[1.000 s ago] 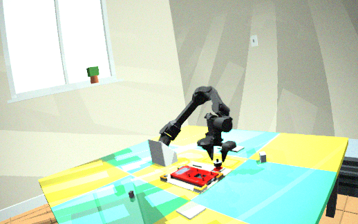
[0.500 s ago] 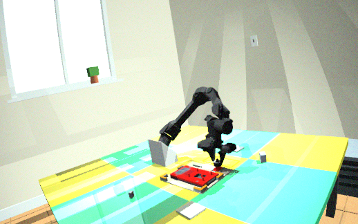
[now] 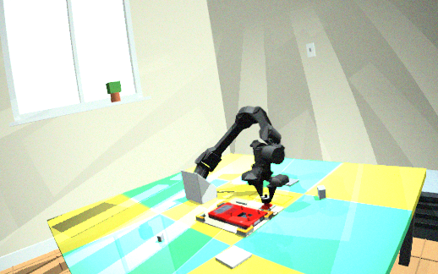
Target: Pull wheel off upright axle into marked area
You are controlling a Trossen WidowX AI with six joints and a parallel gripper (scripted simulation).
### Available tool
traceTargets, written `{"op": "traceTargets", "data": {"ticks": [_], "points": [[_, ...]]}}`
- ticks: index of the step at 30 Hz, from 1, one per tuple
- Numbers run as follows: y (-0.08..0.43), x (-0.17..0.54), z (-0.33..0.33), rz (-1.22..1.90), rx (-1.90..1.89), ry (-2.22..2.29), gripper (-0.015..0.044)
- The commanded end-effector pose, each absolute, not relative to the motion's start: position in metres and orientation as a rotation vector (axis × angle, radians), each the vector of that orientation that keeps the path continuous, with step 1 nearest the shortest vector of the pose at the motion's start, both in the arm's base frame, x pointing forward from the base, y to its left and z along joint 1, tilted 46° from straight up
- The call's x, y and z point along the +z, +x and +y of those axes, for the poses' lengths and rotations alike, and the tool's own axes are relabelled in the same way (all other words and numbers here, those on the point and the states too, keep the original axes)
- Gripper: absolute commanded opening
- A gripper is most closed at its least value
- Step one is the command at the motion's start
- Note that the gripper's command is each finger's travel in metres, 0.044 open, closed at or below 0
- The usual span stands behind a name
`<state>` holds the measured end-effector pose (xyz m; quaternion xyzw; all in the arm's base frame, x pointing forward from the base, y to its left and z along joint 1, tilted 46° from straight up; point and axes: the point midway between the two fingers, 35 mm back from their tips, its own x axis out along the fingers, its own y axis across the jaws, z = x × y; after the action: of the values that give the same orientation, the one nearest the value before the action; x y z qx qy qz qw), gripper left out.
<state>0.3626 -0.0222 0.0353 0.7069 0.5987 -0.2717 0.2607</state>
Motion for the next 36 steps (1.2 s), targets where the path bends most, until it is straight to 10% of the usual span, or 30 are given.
{"op": "traceTargets", "data": {"ticks": [1, 36], "points": [[0.3628, 0.0369, -0.0238, 1.619, -0.731, 1.911, 0.0000], [0.3614, 0.0446, -0.0322, 1.617, -0.733, 1.913, 0.0000]]}}
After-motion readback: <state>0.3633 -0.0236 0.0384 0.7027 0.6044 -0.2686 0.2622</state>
